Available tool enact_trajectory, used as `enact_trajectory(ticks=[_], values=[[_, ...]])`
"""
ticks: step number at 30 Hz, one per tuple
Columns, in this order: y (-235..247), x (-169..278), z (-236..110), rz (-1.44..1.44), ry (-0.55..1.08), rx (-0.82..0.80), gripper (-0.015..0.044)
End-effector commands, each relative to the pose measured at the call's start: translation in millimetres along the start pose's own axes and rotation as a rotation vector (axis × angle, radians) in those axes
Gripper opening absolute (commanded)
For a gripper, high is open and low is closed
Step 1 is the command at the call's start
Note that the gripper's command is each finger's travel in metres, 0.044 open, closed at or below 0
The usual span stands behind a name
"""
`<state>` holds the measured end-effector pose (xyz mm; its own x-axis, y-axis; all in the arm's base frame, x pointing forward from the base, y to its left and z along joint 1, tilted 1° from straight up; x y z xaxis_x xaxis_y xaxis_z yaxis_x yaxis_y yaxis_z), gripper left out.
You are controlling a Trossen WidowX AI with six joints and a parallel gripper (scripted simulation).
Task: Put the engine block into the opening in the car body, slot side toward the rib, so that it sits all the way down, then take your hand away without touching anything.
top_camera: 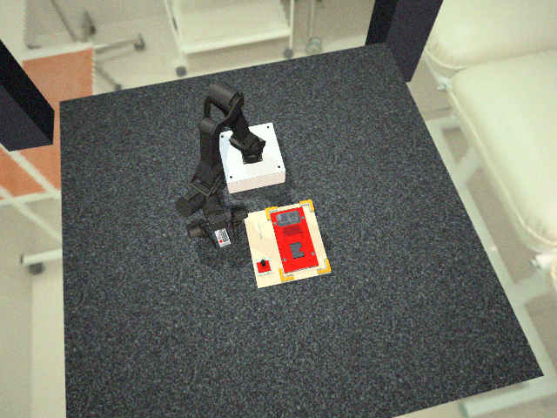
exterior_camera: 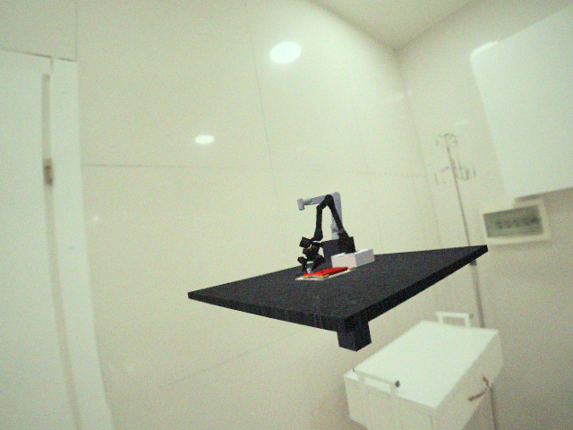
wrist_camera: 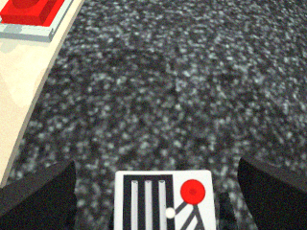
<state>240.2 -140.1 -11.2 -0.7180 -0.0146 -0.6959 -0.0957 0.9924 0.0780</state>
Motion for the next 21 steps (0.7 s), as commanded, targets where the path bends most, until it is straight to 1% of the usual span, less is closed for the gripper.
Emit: enact_trajectory(ticks=[1, 8, 18, 21], values=[[0, 0, 0, -0.001, 0.0, 0.001, 0.044], [0, 0, -3, 0.003, 0.005, 0.0, 0.044], [-1, 1, -44, 0.005, 0.012, 0.0, 0.044], [-1, 1, -45, 0.005, 0.012, 0.0, 0.044]])
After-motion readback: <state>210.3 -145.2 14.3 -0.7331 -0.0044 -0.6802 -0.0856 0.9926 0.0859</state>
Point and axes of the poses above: the point midway between the two fingers, 35 mm back from their tips, its own z axis out along the fingers, its own y axis across the jaws, x = y × z, the point moved 2 cm from there along -z, back along the fingers, and after that the axes turned 9 degrees about z, right-handed, at the moved point
